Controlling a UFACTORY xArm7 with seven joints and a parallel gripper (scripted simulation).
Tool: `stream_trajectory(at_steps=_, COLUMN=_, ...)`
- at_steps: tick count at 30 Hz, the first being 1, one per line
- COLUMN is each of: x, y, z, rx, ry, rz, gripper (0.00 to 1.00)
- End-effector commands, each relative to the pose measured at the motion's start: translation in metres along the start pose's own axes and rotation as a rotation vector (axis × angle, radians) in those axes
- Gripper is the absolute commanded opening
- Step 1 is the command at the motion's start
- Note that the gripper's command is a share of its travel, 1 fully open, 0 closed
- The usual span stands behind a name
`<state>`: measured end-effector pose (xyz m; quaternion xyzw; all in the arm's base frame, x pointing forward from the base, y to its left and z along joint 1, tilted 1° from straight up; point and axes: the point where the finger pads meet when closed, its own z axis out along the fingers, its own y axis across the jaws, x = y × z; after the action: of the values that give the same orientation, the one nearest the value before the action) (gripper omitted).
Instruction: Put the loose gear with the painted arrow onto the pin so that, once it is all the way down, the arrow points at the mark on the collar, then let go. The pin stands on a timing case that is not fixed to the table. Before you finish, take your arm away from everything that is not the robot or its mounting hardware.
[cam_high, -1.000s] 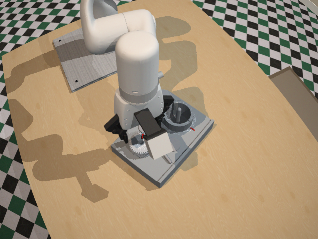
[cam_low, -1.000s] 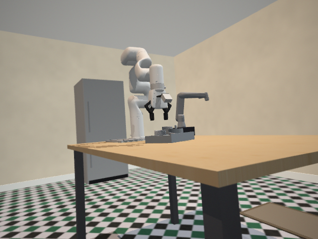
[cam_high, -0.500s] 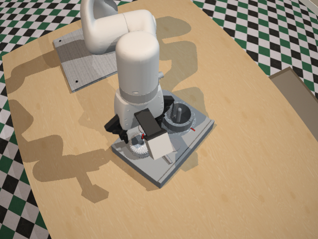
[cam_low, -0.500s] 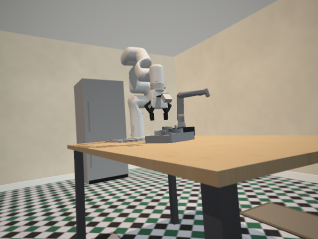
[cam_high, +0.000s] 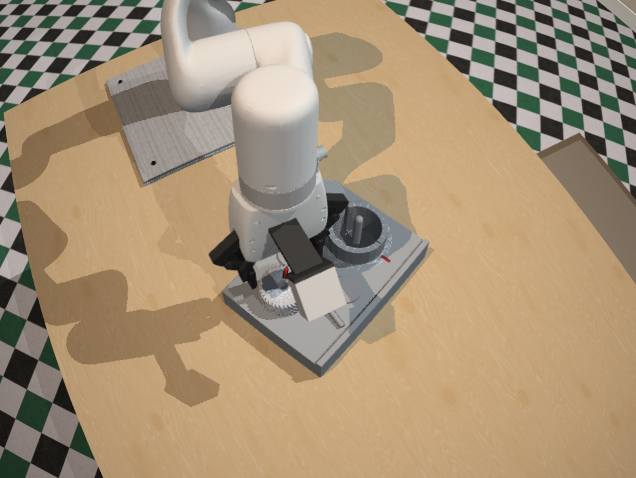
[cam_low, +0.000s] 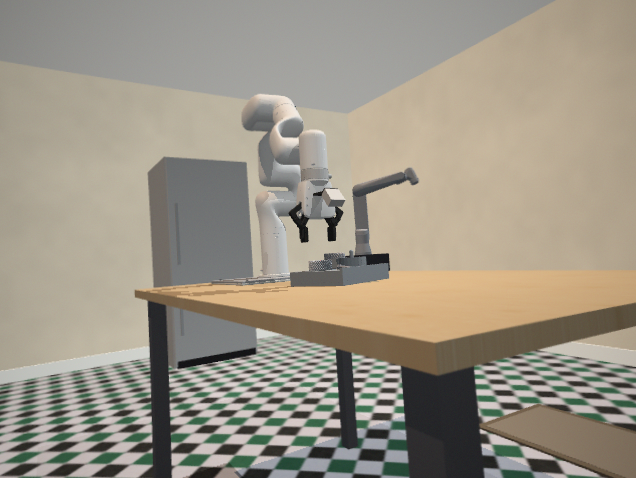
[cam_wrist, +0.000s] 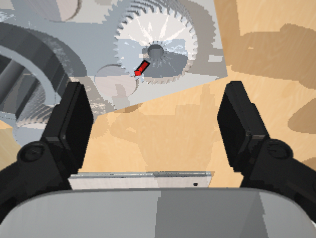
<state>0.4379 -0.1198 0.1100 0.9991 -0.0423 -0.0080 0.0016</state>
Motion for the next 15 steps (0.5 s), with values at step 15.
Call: stream_trajectory(at_steps=15, x=0.002, y=0.0, z=0.015, rx=-0.001, ry=0.004, rz=0.0, gripper=0.93)
